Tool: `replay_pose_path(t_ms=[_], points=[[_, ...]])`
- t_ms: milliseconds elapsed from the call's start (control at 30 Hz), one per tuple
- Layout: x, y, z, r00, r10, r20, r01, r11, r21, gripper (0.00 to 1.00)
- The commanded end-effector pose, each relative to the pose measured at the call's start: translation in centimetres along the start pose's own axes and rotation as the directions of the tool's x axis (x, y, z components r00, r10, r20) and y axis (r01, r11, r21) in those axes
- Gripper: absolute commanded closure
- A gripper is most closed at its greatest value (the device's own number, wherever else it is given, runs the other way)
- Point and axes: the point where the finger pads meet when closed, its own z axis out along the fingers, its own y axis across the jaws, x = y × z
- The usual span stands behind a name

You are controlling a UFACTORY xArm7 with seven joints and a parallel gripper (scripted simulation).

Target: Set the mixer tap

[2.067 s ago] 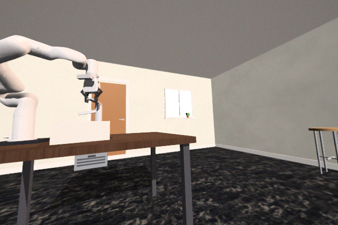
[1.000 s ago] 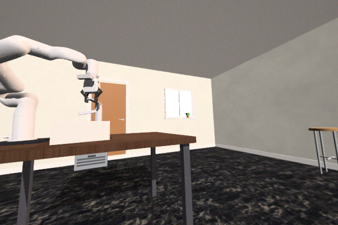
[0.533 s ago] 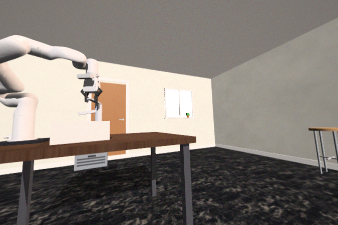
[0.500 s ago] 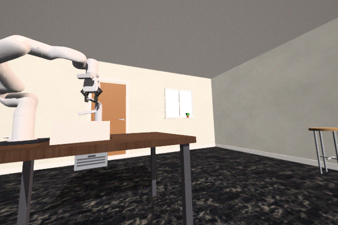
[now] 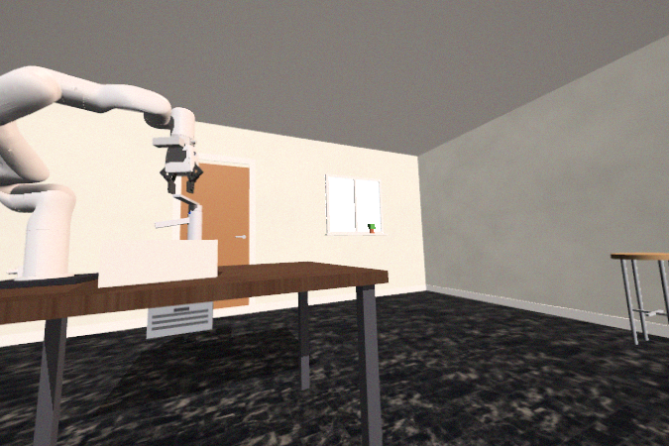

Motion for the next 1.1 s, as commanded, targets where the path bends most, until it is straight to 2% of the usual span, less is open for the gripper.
replay_pose_path(t_ms=[0, 367, 767, 800, 1067], points=[[0.0, 0.0, -0.8, 1.000, 0.000, 0.000, 0.000, 1.000, 0.002, 0.32], [0.0, 0.0, -3.1, 1.000, 0.000, 0.000, 0.000, 1.000, 0.002, 0.32], [0.0, 0.0, -3.6, 1.000, 0.000, 0.000, 0.000, 1.000, 0.002, 0.32], [0.0, 0.0, -3.6, 1.000, 0.000, 0.000, 0.000, 1.000, 0.002, 1.00], [0.0, 0.0, -3.6, 1.000, 0.000, 0.000, 0.000, 1.000, 0.002, 1.00]])
